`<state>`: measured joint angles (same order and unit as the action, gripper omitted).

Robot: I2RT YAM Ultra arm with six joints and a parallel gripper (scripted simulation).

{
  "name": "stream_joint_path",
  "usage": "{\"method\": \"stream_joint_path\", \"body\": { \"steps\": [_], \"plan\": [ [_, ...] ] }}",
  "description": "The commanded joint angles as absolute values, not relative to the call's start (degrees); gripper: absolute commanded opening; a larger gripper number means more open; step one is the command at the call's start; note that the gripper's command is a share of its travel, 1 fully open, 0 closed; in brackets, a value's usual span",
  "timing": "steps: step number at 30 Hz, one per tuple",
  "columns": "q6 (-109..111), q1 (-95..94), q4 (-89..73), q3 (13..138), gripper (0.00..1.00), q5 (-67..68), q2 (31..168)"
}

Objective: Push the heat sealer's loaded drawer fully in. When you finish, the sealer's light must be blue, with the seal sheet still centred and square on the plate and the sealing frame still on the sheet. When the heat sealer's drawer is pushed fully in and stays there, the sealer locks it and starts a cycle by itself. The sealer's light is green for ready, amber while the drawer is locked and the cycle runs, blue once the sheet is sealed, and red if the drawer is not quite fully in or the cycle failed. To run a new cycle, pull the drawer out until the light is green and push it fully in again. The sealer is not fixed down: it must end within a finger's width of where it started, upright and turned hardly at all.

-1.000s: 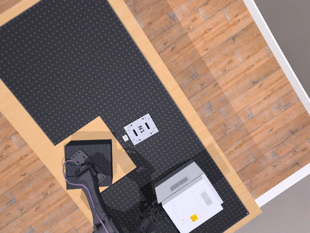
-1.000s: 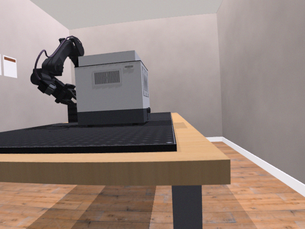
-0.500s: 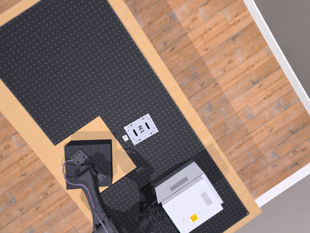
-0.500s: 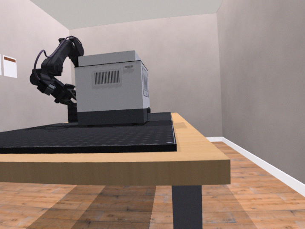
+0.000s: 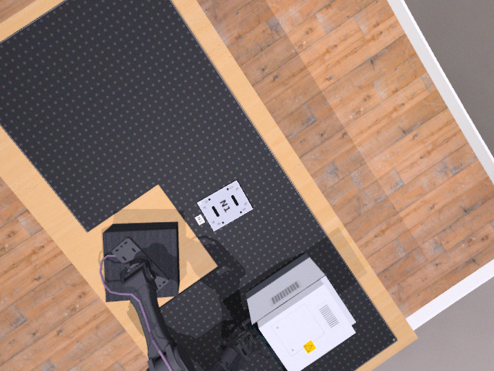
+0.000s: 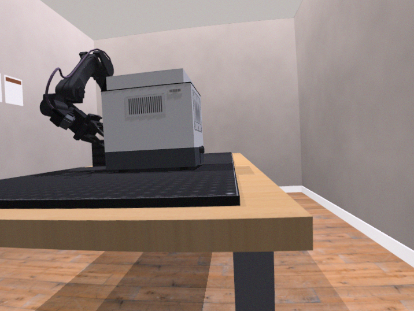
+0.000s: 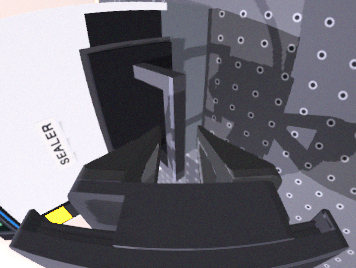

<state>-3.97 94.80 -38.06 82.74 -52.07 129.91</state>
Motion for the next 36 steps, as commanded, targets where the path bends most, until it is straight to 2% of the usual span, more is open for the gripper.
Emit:
{"method": "stream_joint_path", "body": {
  "steps": [1, 36],
  "plan": [
    [-3.31, 95.01, -38.92, 84.99, 0.3, -53.44, 130.9],
    [-0.96, 96.91, -42.39, 85.96, 0.3, -53.52, 129.06]
  ]
}}
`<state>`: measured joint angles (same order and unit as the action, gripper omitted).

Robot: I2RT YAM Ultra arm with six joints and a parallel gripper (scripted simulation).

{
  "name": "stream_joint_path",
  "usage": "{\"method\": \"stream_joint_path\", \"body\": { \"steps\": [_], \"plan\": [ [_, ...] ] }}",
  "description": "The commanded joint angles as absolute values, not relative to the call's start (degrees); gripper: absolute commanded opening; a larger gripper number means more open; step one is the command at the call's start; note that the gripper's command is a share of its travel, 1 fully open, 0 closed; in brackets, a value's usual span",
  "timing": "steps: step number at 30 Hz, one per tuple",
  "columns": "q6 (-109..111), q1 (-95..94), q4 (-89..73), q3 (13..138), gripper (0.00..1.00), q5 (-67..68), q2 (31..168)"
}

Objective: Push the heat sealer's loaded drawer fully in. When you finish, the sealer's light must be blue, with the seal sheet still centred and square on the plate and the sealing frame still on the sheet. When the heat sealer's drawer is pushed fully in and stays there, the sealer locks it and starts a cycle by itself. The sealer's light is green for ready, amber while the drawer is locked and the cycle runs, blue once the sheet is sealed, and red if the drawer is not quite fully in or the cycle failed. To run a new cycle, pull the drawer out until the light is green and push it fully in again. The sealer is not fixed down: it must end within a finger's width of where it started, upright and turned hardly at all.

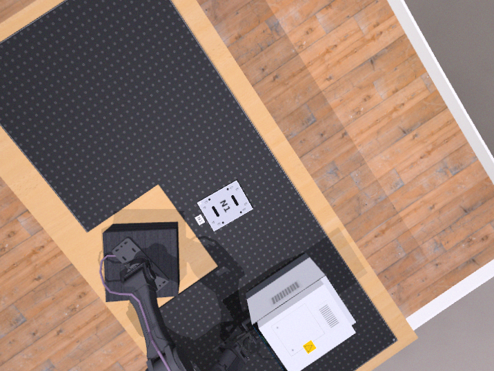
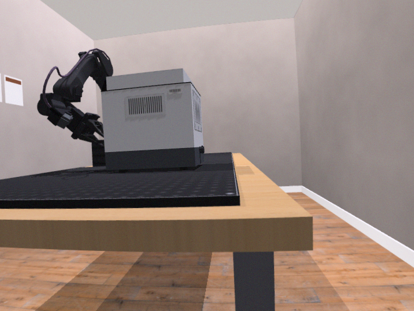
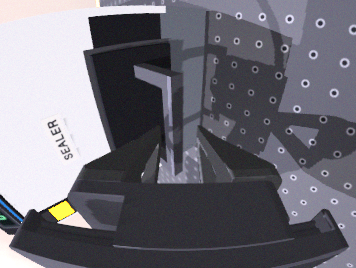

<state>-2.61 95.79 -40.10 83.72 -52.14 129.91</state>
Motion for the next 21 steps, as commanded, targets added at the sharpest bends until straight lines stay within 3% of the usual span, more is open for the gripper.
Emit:
{"method": "stream_joint_path", "body": {
  "steps": [1, 21],
  "plan": [
    [-0.65, 97.09, -42.84, 86.11, 0.3, -53.53, 128.59],
    [4.9, 100.42, -51.19, 89.09, 0.3, -53.53, 127.19]
  ]
}}
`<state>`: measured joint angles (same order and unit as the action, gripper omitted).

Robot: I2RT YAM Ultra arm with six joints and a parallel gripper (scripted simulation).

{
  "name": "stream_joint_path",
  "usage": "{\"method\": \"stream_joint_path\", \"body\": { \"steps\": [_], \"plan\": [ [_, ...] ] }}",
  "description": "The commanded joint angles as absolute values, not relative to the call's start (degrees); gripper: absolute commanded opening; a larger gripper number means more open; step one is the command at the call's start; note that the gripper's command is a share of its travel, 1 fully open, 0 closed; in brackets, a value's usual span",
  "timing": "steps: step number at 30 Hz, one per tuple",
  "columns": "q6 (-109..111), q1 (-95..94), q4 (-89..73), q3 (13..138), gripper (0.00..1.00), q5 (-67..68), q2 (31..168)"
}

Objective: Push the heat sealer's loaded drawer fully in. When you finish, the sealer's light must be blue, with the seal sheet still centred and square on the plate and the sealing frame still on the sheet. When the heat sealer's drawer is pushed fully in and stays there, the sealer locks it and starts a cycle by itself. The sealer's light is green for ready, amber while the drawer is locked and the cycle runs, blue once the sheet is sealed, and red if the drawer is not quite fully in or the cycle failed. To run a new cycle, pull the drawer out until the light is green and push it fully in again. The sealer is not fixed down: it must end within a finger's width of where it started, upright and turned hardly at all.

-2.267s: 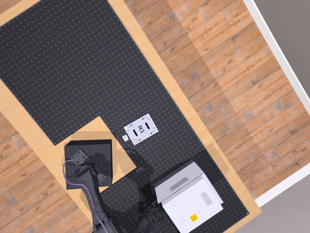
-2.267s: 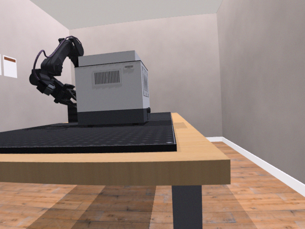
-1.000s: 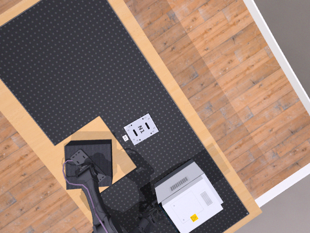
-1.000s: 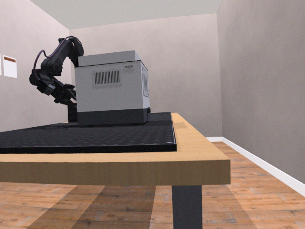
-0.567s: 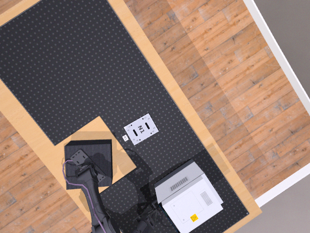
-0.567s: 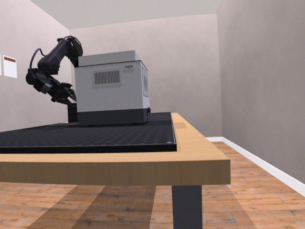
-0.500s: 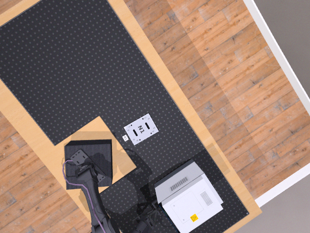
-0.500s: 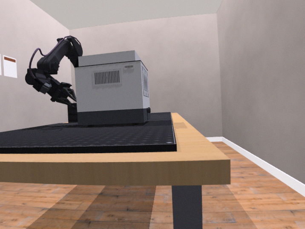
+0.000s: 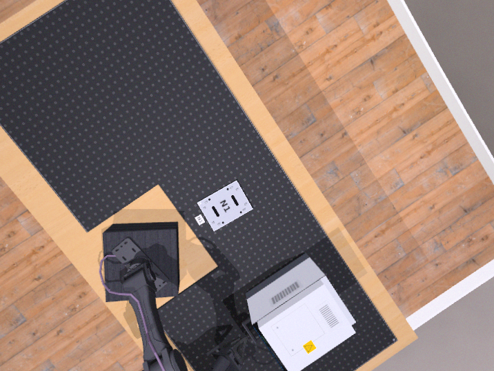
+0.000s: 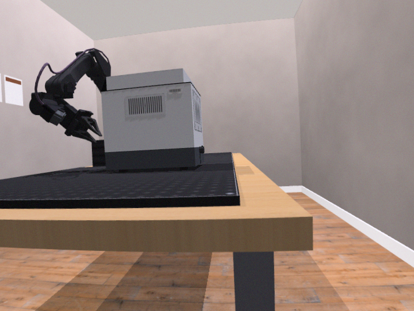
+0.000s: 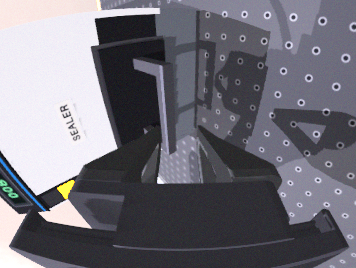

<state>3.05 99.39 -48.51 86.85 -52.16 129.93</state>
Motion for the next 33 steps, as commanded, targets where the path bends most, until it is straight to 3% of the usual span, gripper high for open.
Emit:
{"method": "stream_joint_path", "body": {
  "steps": [1, 33],
  "plan": [
    [5.21, 100.61, -51.66, 89.28, 0.3, -53.53, 127.16],
    [11.65, 104.11, -61.76, 93.98, 0.3, -53.27, 126.98]
  ]
}}
